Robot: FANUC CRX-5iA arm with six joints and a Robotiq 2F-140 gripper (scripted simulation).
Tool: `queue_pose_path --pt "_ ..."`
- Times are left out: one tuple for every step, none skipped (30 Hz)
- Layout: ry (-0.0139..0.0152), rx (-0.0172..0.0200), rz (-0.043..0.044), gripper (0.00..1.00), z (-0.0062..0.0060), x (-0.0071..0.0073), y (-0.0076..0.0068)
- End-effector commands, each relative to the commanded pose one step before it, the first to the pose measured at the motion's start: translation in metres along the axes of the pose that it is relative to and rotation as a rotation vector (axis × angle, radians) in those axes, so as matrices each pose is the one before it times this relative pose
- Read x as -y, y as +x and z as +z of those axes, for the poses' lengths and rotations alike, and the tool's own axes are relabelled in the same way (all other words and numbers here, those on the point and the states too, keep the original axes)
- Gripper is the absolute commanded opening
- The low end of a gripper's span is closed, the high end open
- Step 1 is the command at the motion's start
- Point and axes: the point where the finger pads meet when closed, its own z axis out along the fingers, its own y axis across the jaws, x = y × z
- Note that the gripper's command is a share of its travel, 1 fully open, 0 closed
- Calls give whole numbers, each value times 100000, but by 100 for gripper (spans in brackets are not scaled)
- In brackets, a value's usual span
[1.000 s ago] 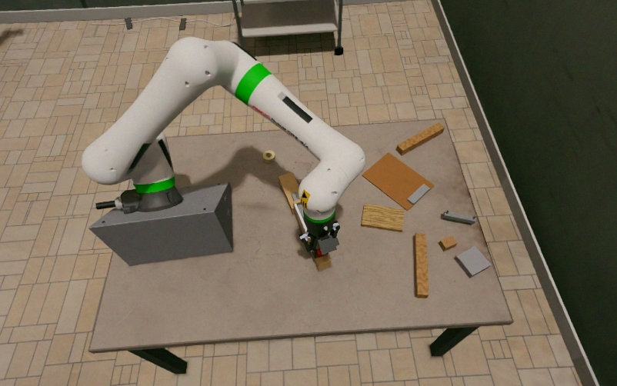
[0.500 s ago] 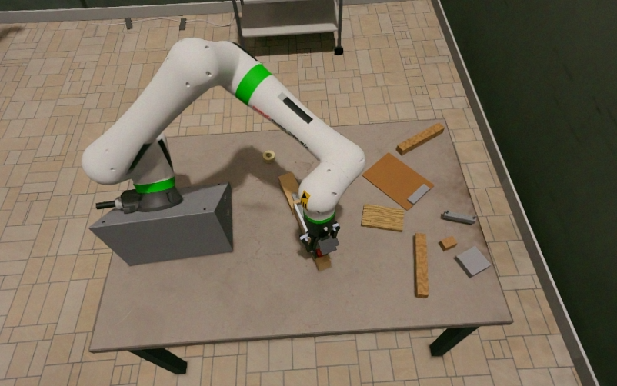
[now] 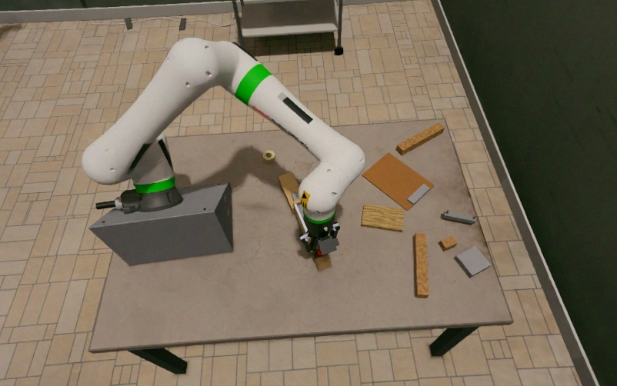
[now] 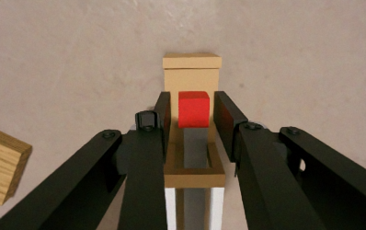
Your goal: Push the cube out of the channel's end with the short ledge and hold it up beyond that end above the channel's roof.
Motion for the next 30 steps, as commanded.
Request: queue_pose_path --pt "92 -136 -32 33 -98 36 48" --pt "0 0 0 33 0 0 0" --pt "0 0 0 33 0 0 0" --pt "0 0 0 33 0 0 0" --pt "0 0 0 33 0 0 0" --pt "0 0 0 33 0 0 0" --pt "0 0 0 33 0 0 0" --pt "0 0 0 10 0 0 0" --pt "0 0 0 10 0 0 0" --pt "0 0 0 10 0 0 0" --pt "0 0 0 10 0 0 0" --pt "0 0 0 10 0 0 0" --pt "0 0 0 10 0 0 0" --pt "0 0 0 10 0 0 0" --pt "0 0 0 10 0 0 0" --pt "0 0 0 10 0 0 0" --pt "0 0 0 10 0 0 0" --pt "0 0 0 10 0 0 0" --pt "0 0 0 10 0 0 0" --pt "0 0 0 10 0 0 0" --pt "0 0 0 10 0 0 0" --pt "0 0 0 10 0 0 0" --pt "0 0 0 10 0 0 0" --pt "0 0 0 10 0 0 0" --pt "0 0 0 10 0 0 0" --pt "0 0 0 10 0 0 0" --pt "0 0 0 10 0 0 0" --pt "0 0 0 10 0 0 0" --pt "0 0 0 10 0 0 0" --pt "0 0 0 10 0 0 0"
